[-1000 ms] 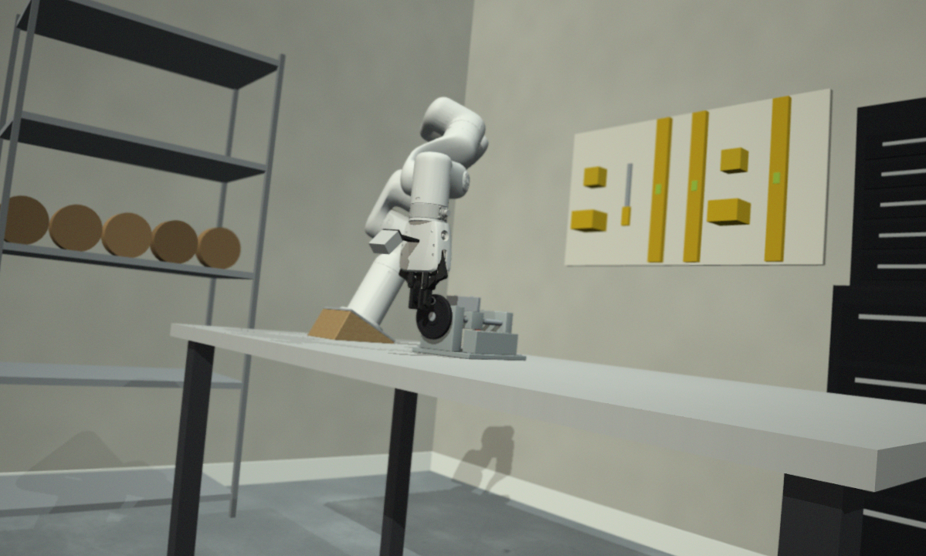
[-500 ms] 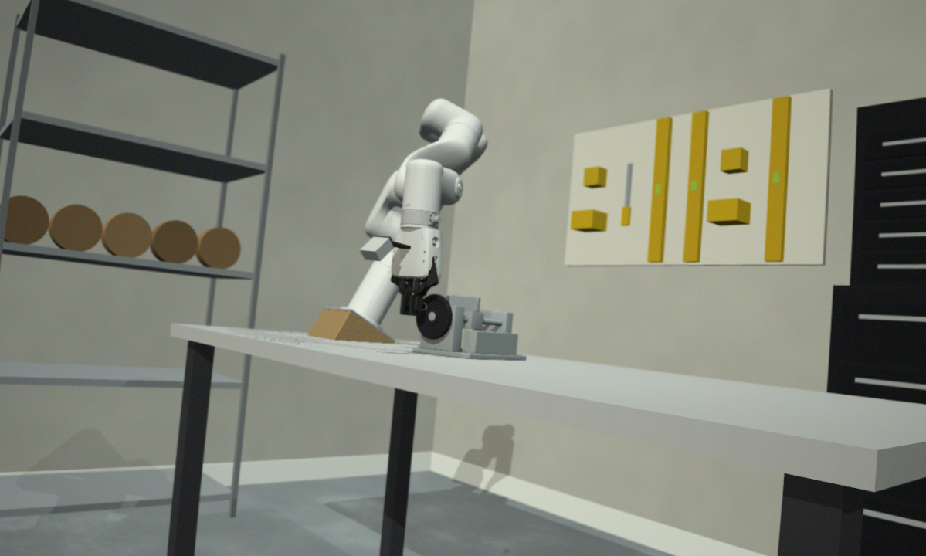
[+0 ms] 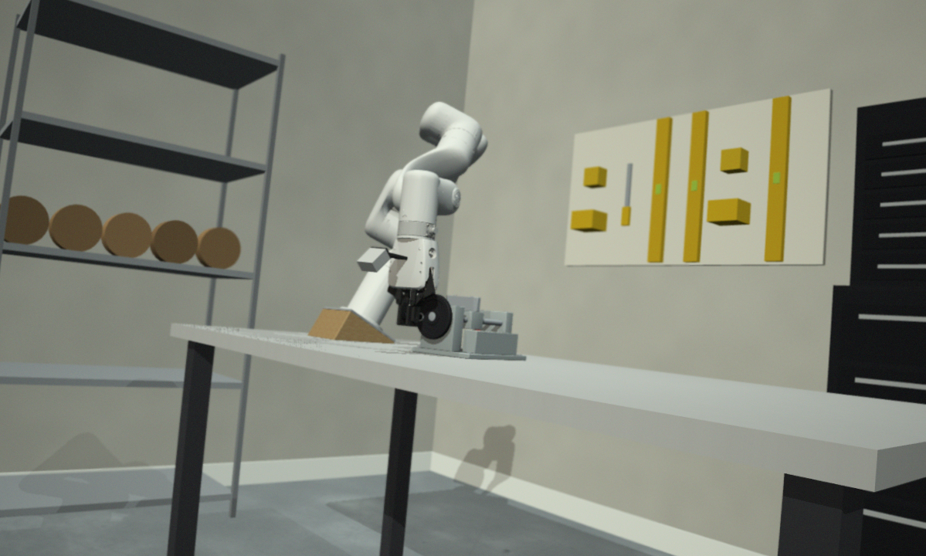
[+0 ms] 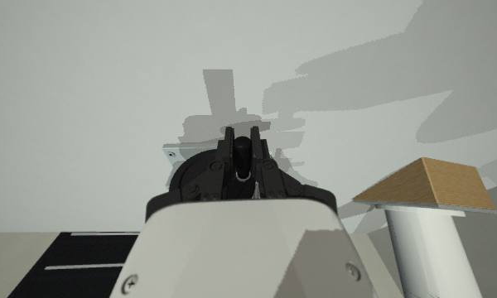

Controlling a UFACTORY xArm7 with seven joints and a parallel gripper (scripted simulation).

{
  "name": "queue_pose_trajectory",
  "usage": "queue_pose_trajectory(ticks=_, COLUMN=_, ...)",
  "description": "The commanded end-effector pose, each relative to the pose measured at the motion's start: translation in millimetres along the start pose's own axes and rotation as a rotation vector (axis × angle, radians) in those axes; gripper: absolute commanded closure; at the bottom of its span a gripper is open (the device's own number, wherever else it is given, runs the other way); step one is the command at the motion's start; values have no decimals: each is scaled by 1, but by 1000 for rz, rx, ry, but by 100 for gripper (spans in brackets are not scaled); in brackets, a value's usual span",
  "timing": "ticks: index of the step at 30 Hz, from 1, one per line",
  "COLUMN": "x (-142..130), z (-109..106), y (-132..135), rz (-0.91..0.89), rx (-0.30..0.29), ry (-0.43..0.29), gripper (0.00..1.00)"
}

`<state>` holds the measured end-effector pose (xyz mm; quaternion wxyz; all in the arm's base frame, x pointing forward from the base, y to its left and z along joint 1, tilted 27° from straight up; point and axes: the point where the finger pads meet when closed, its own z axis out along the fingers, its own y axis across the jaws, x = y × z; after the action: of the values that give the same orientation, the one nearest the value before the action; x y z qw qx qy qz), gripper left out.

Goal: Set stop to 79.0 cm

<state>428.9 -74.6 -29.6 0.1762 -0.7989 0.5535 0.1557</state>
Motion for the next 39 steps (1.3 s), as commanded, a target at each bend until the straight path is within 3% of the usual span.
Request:
queue_pose_trajectory(ticks=1, x=1, z=8, y=-2, rz=1, rx=3, ry=3, gripper=94)
queue_pose_trajectory(ticks=39, x=2, z=27, y=-28, rz=1, rx=3, ry=3, gripper=94)
